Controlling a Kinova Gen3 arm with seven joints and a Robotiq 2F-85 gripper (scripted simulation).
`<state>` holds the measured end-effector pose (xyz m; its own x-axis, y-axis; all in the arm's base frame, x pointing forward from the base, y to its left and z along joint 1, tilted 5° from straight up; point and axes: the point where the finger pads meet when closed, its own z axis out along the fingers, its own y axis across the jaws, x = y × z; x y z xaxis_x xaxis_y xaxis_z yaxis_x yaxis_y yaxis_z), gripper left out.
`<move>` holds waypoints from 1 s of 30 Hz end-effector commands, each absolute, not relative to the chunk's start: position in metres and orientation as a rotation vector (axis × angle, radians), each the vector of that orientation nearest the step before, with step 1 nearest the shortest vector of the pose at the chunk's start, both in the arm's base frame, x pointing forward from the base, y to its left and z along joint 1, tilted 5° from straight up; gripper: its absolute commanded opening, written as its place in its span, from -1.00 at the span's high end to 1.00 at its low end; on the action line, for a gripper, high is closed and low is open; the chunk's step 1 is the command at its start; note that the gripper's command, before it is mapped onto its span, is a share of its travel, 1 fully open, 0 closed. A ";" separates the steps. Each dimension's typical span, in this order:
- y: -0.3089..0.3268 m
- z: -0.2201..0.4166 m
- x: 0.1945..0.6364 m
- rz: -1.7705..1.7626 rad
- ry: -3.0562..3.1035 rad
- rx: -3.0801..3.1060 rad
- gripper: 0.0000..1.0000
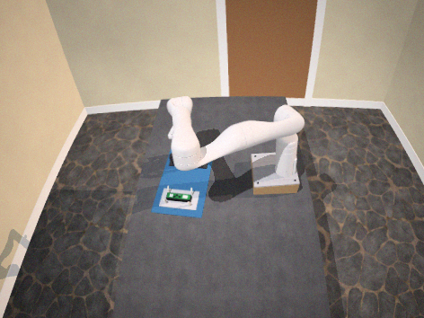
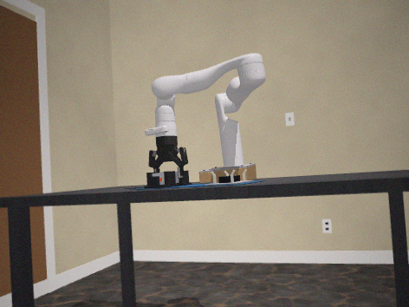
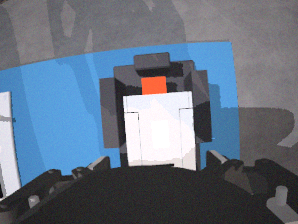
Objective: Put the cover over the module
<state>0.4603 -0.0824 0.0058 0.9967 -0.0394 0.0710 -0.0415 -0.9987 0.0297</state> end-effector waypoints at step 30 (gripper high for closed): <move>-0.083 0.005 0.460 0.110 -0.065 3.106 -0.39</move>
<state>0.4598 -0.0834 0.0042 0.9968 -0.0406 0.0695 -0.0429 -0.9986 0.0315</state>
